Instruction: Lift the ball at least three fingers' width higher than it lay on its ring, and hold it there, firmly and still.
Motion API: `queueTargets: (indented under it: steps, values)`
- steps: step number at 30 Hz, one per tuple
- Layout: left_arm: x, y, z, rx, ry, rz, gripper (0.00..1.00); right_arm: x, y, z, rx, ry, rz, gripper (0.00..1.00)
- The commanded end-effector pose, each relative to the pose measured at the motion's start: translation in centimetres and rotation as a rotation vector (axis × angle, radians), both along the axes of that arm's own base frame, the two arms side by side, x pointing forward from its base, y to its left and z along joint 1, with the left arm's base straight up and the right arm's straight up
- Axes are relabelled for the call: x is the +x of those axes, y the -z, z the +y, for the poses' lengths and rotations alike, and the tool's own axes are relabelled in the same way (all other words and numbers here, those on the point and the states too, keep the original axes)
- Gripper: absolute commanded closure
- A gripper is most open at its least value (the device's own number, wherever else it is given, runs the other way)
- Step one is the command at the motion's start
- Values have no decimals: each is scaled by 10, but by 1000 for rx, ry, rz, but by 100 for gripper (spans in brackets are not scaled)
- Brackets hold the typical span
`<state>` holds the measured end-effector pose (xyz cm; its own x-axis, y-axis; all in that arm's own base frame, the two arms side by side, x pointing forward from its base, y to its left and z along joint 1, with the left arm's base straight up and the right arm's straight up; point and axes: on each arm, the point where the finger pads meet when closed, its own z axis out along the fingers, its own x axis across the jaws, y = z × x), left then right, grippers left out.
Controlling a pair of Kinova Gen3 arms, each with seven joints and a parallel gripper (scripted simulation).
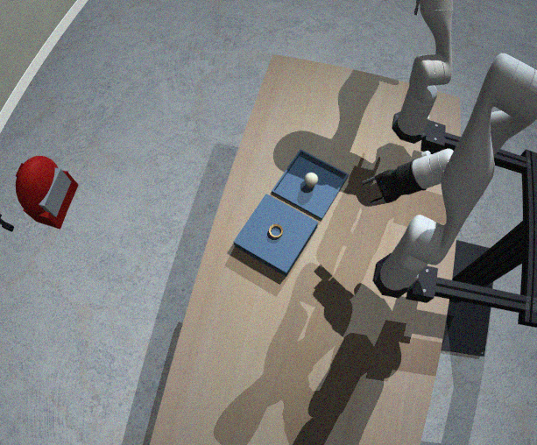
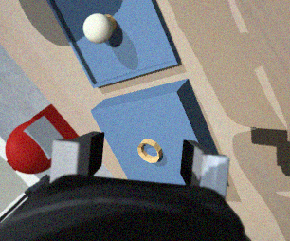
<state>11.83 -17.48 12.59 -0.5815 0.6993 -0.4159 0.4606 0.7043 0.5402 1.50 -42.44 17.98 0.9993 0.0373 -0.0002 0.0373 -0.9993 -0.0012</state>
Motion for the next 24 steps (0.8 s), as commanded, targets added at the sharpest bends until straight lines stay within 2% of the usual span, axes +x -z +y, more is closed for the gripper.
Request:
queueTargets:
  steps: [1,9,14,16,20,24]
  values:
    - [0,0,0,-1,0,0,0,-1,-1,0,-2,3,0,0]
    - [0,1,0,-3,-12,4,0,-1,-1,0,-2,3,0,0]
    - [-4,10,0,-27,-112,35,0,-1,-1,0,-2,3,0,0]
    - [-4,10,0,-27,-112,35,0,-1,-1,0,-2,3,0,0]
    - [-9,27,-3,-74,-290,87,0,-1,-1,0,-2,3,0,0]
    - [-12,38,-7,-112,-421,121,0,-1,-1,0,-2,3,0,0]
